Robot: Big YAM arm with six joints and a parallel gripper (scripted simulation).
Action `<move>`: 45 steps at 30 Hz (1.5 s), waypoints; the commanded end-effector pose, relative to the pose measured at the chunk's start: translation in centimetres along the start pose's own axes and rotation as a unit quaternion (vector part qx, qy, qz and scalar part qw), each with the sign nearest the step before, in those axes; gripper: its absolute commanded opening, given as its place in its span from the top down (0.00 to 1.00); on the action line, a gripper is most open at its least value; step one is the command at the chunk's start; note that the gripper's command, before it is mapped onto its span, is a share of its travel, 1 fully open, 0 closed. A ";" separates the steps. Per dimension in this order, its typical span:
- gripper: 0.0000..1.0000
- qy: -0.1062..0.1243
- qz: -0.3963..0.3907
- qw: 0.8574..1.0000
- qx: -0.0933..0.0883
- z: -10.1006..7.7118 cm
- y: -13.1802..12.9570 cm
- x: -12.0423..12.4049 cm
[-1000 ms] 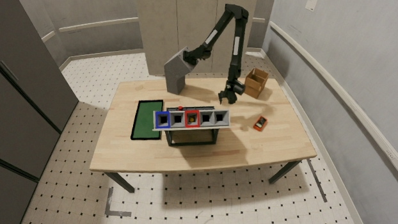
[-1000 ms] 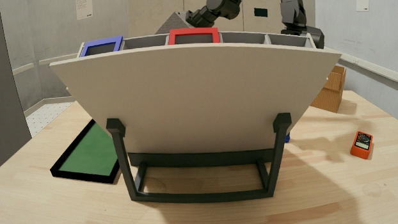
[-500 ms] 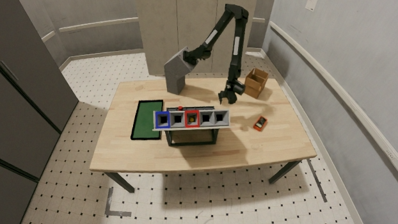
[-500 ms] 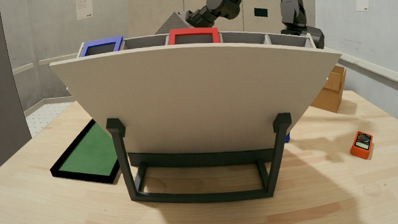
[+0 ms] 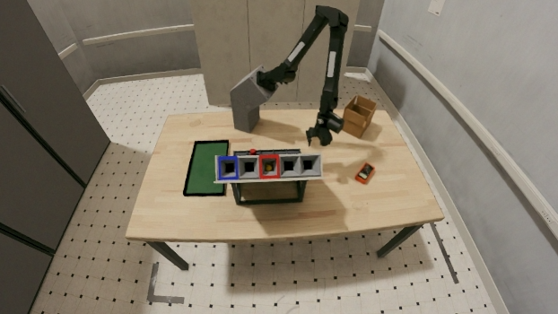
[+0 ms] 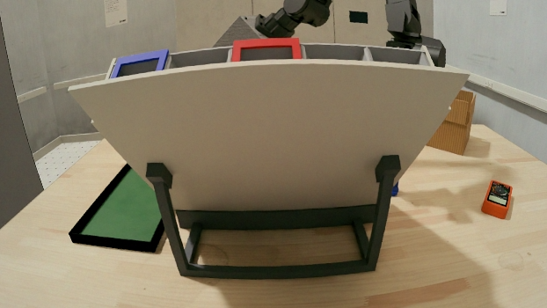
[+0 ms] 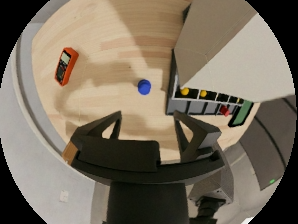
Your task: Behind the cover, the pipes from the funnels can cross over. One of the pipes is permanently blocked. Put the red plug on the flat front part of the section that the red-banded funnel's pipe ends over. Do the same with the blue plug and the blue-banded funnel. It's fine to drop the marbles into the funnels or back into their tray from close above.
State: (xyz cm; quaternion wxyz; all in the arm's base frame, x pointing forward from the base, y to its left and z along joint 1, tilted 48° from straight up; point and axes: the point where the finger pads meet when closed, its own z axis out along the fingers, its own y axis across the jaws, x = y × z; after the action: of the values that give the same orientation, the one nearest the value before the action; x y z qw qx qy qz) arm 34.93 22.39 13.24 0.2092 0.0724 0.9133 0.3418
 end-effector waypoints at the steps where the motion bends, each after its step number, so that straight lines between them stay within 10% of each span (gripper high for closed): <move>1: 0.13 -0.005 -0.001 1.000 -0.005 0.0 1.1 -0.7; 31: 0.13 -0.007 -0.002 1.000 -0.002 0.2 1.5 -0.9; 45: 0.13 -0.009 -0.006 1.000 -0.002 8.6 1.2 -0.8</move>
State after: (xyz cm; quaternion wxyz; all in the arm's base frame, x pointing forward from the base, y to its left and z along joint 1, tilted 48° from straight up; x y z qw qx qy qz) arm 37.86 26.63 8.30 0.2092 0.0651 0.9182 0.3299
